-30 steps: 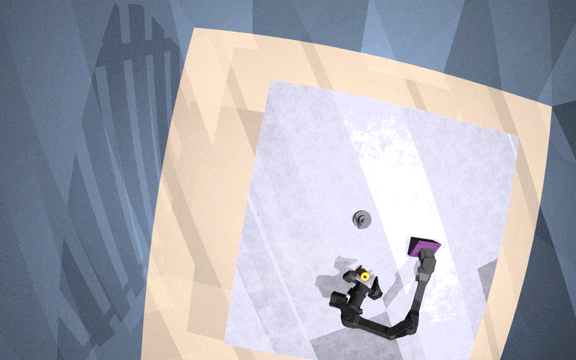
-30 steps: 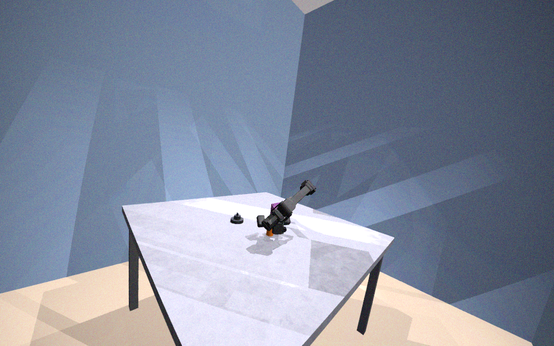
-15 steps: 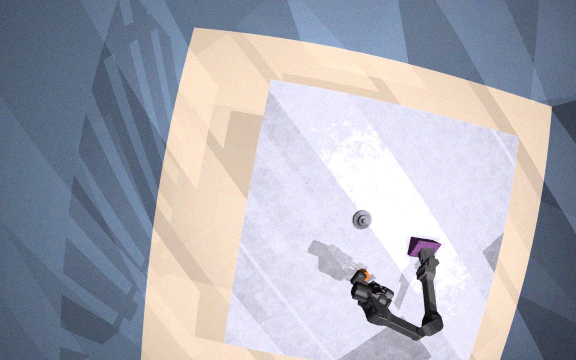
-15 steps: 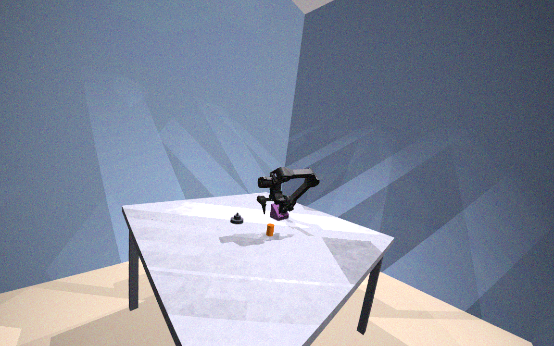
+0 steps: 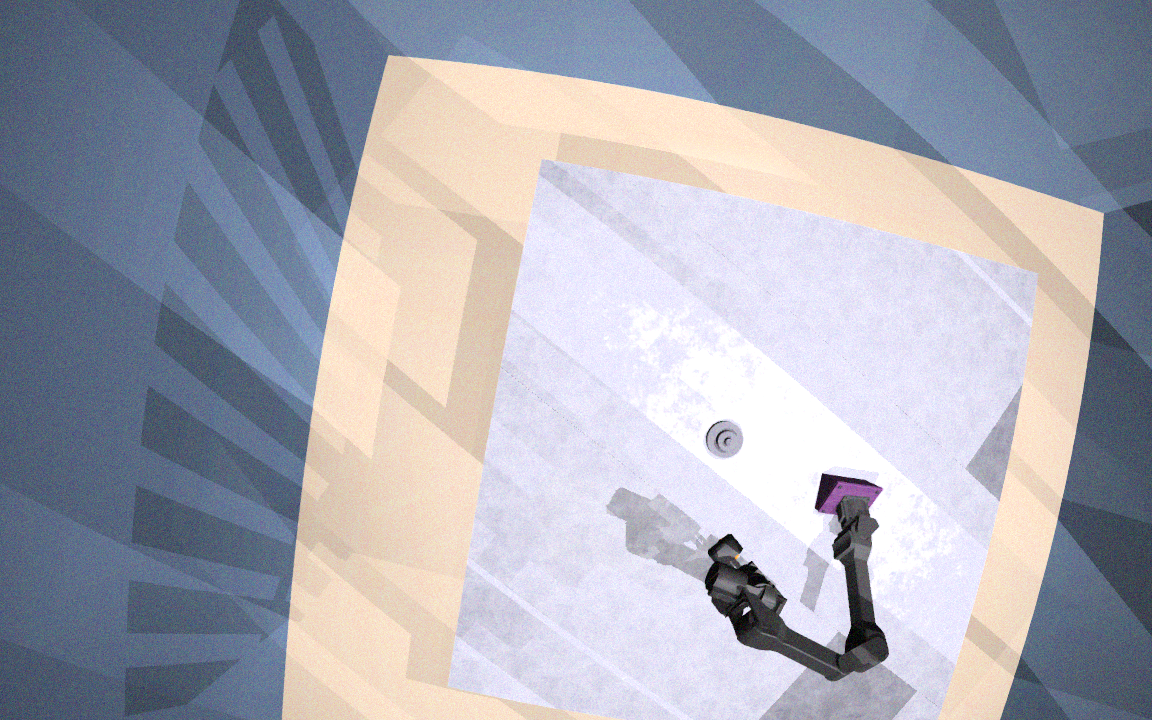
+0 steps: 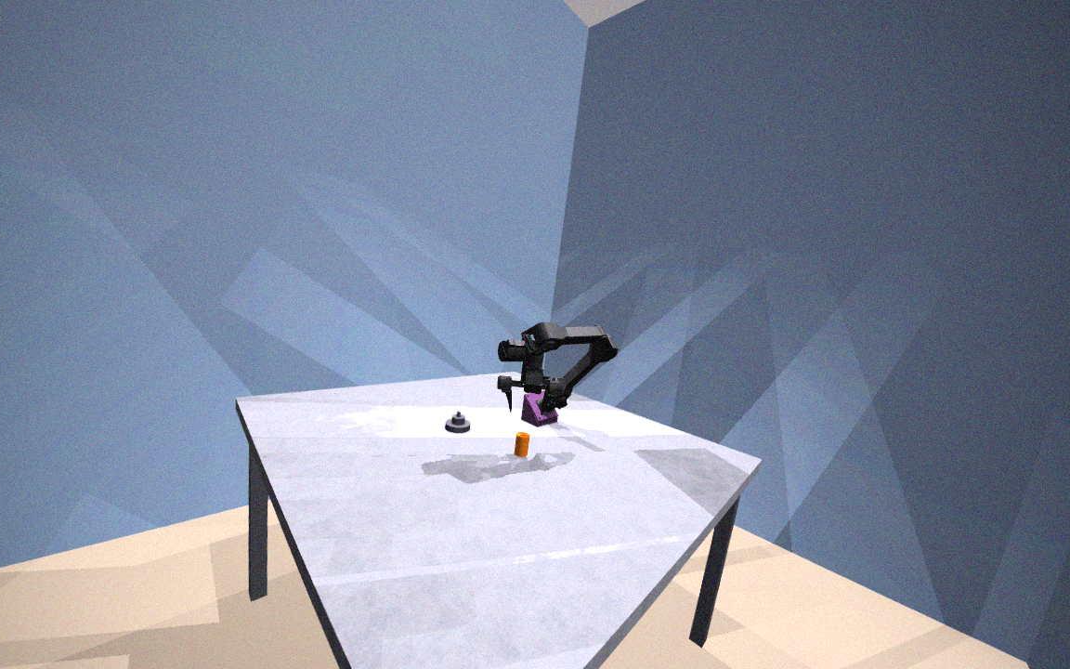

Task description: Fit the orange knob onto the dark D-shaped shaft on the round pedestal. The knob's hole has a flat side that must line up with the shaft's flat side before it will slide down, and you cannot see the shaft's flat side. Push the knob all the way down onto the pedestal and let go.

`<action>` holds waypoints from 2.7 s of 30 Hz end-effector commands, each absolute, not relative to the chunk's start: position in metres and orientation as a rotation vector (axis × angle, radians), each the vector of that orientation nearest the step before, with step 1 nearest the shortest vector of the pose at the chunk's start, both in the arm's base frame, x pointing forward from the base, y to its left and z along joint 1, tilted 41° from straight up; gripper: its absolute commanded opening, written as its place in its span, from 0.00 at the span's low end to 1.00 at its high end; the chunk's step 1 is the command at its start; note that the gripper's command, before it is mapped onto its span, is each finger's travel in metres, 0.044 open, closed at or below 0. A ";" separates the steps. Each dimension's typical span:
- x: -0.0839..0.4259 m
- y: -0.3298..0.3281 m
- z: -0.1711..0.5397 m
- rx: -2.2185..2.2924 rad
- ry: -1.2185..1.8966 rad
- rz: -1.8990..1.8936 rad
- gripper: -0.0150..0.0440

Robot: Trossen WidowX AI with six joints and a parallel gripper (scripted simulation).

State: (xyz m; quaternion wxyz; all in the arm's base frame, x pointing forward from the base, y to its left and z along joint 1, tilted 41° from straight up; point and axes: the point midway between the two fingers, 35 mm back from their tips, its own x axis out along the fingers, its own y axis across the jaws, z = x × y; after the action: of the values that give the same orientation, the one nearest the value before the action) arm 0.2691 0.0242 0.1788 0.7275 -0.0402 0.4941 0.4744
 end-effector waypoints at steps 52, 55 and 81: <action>0.277 0.073 0.123 0.521 1.411 0.582 1.00; 0.278 0.076 0.120 0.521 1.411 0.582 1.00; 0.278 0.102 0.092 0.524 1.409 0.586 0.96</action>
State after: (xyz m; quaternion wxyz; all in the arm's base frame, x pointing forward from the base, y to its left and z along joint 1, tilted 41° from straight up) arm 0.2790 0.0979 0.0949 0.6945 0.2327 0.6291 0.2604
